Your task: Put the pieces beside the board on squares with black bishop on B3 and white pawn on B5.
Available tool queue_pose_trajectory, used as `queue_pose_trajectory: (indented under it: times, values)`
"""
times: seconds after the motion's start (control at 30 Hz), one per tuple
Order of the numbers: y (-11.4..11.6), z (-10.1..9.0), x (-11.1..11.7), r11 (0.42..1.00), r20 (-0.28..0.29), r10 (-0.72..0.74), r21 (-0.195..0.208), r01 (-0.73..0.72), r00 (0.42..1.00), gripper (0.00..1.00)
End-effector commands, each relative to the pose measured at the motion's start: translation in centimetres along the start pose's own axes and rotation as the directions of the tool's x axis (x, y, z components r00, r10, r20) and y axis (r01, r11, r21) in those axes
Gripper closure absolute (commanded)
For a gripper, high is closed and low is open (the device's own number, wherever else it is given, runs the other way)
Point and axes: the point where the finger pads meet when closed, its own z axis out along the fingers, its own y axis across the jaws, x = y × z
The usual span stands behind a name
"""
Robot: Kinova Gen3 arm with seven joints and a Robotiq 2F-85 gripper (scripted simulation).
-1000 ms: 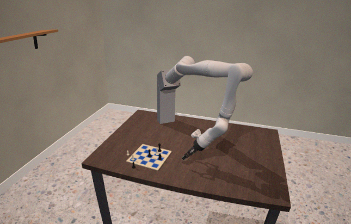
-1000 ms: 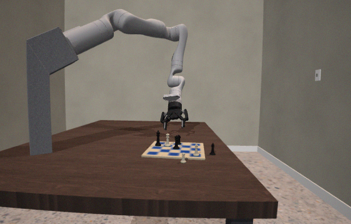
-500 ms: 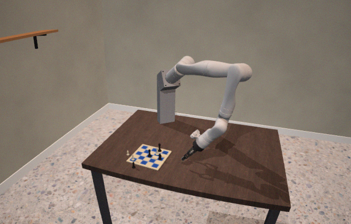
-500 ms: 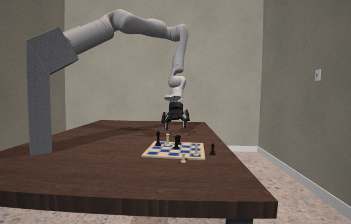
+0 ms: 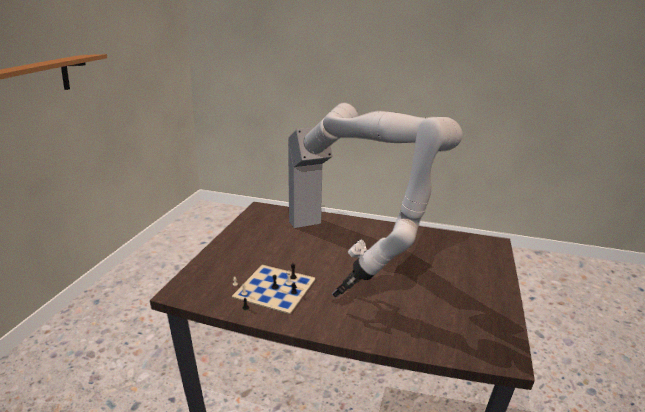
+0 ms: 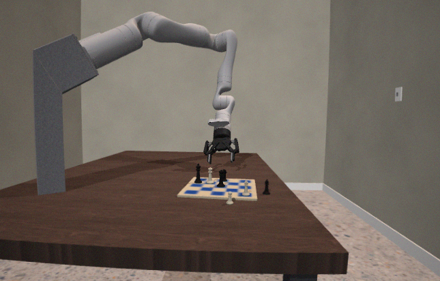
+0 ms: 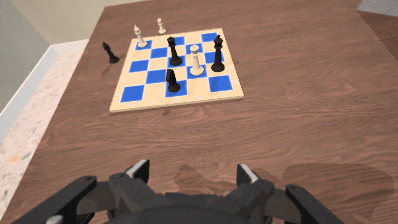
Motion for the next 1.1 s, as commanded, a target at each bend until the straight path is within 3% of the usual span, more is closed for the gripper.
queue_pose_trajectory:
  times: [0.0,1.07]
  values:
    - [-0.3,0.1,0.1,1.000,-0.001,0.004,0.000,-0.004,1.000,0.00]
    - [-1.4,0.5,-0.1,0.999,0.008,-0.044,-0.010,0.044,0.999,0.00]
